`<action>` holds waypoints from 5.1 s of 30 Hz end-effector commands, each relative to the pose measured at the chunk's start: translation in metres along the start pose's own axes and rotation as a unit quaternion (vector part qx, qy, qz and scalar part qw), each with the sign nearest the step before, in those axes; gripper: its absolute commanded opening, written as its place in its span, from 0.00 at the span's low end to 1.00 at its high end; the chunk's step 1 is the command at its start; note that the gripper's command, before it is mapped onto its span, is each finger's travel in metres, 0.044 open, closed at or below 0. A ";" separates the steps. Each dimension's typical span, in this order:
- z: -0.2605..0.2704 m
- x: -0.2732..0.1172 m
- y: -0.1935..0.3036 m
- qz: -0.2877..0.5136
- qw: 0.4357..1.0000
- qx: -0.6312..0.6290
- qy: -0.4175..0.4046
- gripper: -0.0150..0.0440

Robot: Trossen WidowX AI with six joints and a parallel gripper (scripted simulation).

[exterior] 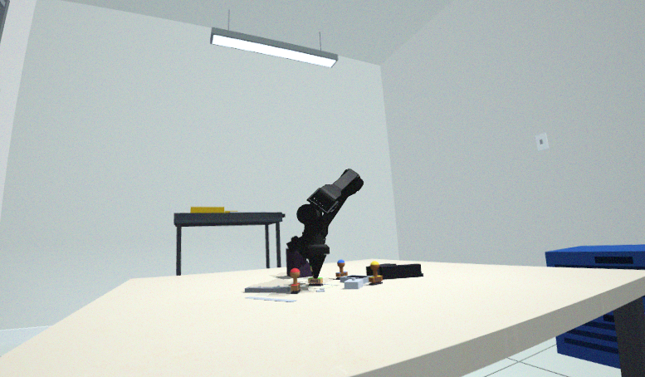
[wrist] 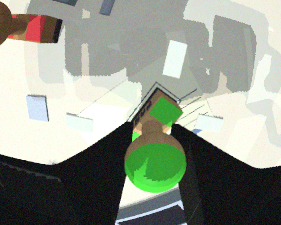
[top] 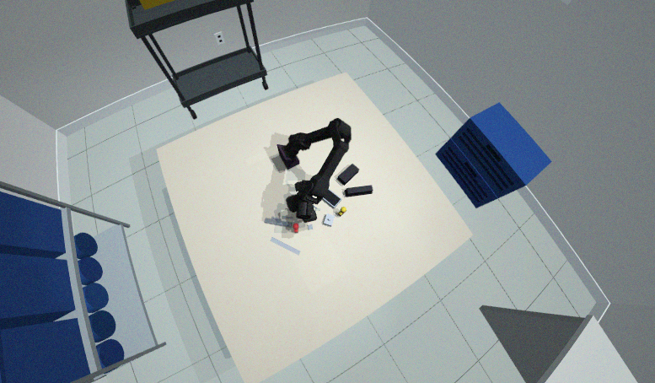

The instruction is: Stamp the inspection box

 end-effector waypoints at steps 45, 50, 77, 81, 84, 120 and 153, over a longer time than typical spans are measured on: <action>0.001 0.000 0.001 0.001 1.000 0.000 0.000 0.25; 0.001 -0.002 0.001 0.001 1.000 0.000 0.000 0.25; 0.002 -0.024 0.000 0.000 1.000 0.000 -0.001 0.25; 0.002 -0.030 0.000 0.000 1.000 0.000 -0.001 0.25; 0.003 -0.035 0.000 0.000 1.000 0.000 -0.001 0.25; 0.027 -0.076 0.076 -0.008 1.000 0.001 -0.006 0.25; 0.022 -0.059 0.208 0.005 1.000 -0.004 -0.001 0.25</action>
Point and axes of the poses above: the point midway between the two fingers, 35 mm back from their tips, its own x axis out along the fingers, its own z axis across the jaws, y = z × x, the point moved 1 cm from there along -x, back along the fingers, and after that the axes turned 7 degrees about x, right-handed, at the moved point
